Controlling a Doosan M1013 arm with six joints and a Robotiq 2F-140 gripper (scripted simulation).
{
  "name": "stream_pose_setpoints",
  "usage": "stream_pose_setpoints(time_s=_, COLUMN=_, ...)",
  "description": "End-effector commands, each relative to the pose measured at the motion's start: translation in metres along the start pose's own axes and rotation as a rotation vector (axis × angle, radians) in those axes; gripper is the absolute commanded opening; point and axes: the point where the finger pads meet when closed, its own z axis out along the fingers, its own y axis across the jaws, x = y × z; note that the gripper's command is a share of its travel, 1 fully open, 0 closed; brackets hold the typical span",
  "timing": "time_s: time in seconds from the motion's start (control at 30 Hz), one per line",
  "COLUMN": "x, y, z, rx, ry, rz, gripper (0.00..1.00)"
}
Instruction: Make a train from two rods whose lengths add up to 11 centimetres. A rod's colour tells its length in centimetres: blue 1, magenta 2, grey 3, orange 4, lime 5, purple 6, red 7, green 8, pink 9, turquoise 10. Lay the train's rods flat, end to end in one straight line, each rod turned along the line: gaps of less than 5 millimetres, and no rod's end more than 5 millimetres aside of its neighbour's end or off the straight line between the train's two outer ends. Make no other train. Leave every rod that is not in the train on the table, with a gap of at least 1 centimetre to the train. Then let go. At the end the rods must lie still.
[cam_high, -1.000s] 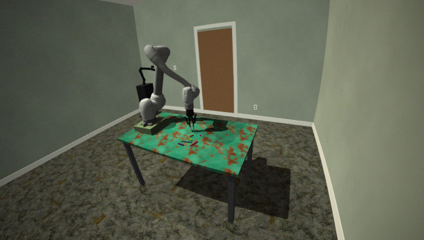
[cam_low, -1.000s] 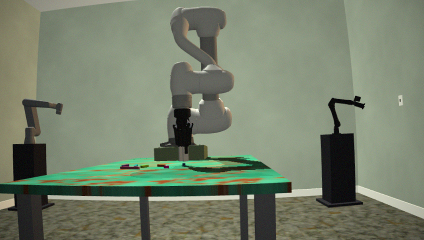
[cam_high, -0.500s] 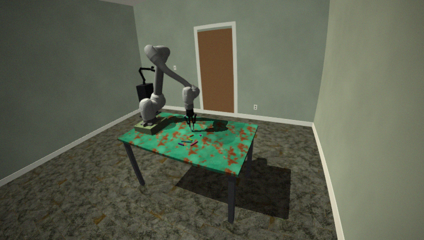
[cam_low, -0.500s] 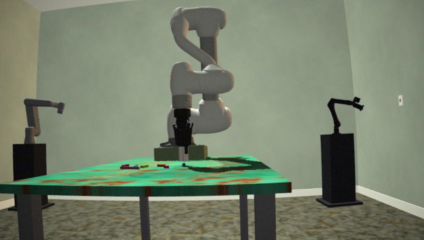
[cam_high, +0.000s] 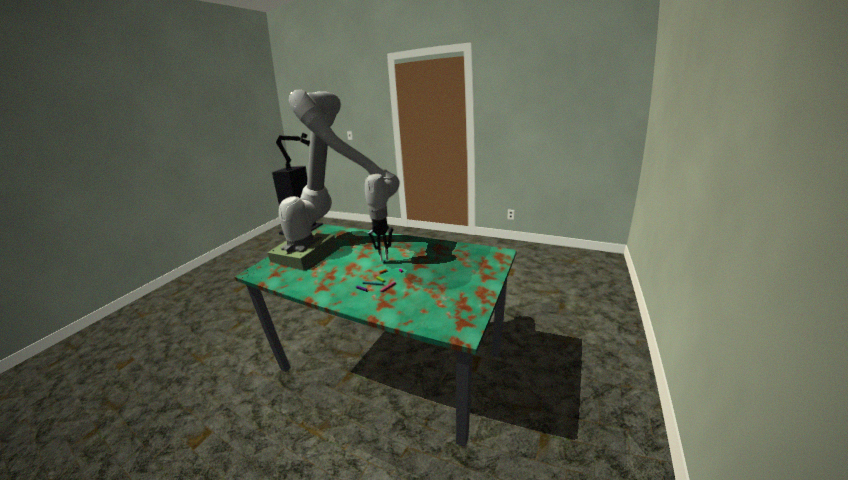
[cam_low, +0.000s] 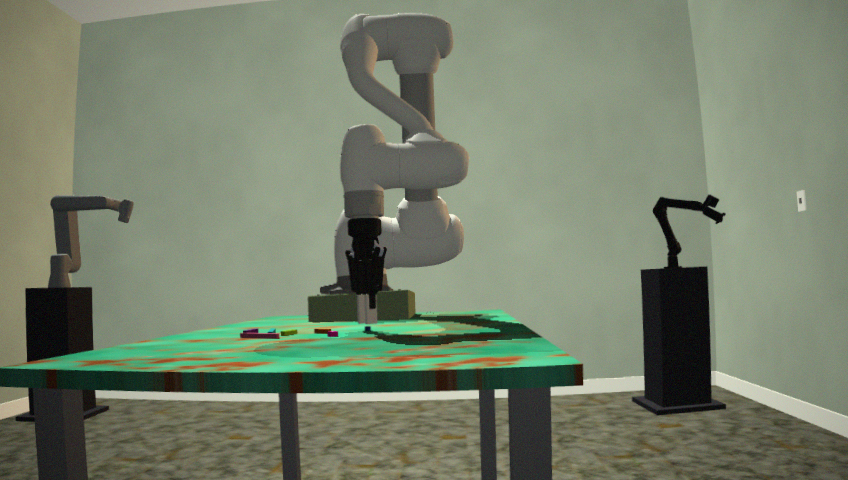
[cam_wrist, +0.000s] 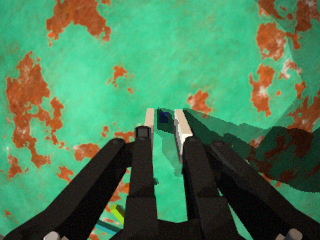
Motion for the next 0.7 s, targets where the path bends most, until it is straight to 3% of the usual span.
stream_pose_setpoints(time_s=0.0, x=0.0, y=0.0, z=0.003, rx=0.0, ry=0.0, rz=0.0, gripper=0.15)
stream_pose_setpoints(time_s=0.67, x=0.0, y=0.0, z=0.014, rx=0.0, ry=0.0, rz=0.0, gripper=0.15)
